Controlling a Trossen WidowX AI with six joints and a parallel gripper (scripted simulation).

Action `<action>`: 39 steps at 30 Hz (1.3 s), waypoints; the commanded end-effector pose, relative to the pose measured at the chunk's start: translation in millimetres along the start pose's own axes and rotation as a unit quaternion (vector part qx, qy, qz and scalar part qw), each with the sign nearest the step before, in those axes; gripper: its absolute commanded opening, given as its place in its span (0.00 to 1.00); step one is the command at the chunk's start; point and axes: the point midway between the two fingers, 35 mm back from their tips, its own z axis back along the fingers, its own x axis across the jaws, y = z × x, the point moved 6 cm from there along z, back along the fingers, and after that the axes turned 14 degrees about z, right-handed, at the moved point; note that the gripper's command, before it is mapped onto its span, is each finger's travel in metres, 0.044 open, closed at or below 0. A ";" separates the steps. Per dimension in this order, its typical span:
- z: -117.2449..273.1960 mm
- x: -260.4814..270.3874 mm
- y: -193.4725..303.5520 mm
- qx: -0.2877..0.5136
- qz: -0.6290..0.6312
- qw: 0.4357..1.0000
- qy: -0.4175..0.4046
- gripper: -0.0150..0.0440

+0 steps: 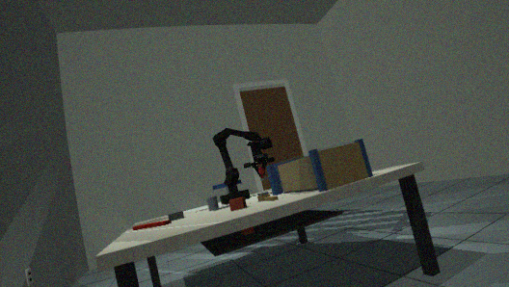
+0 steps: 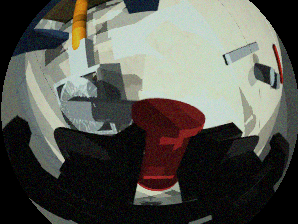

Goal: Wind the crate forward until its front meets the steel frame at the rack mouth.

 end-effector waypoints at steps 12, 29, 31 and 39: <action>3.2 0.0 -32.3 -0.023 -0.007 1.000 0.004 0.25; 4.5 7.3 -56.6 -0.024 -0.007 1.000 0.003 0.25; 4.7 8.6 -59.4 -0.024 -0.007 1.000 0.003 0.25; 5.3 14.6 -69.9 -0.024 -0.007 1.000 0.003 0.25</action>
